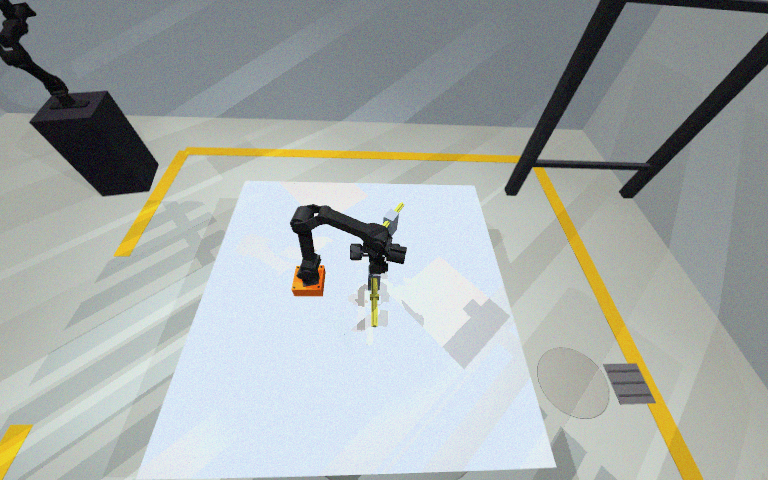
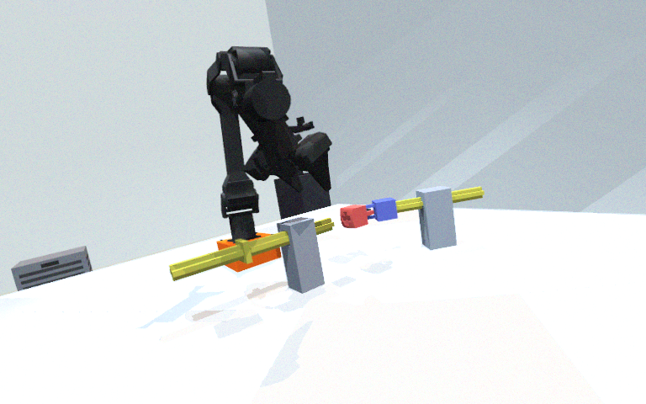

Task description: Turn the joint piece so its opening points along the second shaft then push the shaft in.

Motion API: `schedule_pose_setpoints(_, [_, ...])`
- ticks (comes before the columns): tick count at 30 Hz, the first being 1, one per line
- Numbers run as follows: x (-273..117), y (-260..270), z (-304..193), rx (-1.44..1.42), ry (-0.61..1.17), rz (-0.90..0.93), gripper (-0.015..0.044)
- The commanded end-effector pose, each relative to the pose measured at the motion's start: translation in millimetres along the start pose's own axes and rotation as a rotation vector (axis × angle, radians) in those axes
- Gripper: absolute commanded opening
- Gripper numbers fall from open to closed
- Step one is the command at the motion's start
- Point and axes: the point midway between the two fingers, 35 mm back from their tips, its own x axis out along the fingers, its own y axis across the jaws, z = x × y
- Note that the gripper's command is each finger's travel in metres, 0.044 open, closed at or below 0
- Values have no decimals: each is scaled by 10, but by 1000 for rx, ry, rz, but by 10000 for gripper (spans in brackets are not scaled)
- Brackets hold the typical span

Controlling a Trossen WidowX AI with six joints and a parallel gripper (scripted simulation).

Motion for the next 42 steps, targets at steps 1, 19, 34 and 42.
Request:
schedule_pose_setpoints(1, [2,2,0,11,7,4,440])
schedule_pose_setpoints(19, [-329,166,645,-517,-188,5,440])
schedule_pose_setpoints(34, [-683,172,1252,-984,-341,-125,440])
schedule_pose_setpoints(42, [-886,117,1576,-1222,-394,-239,440])
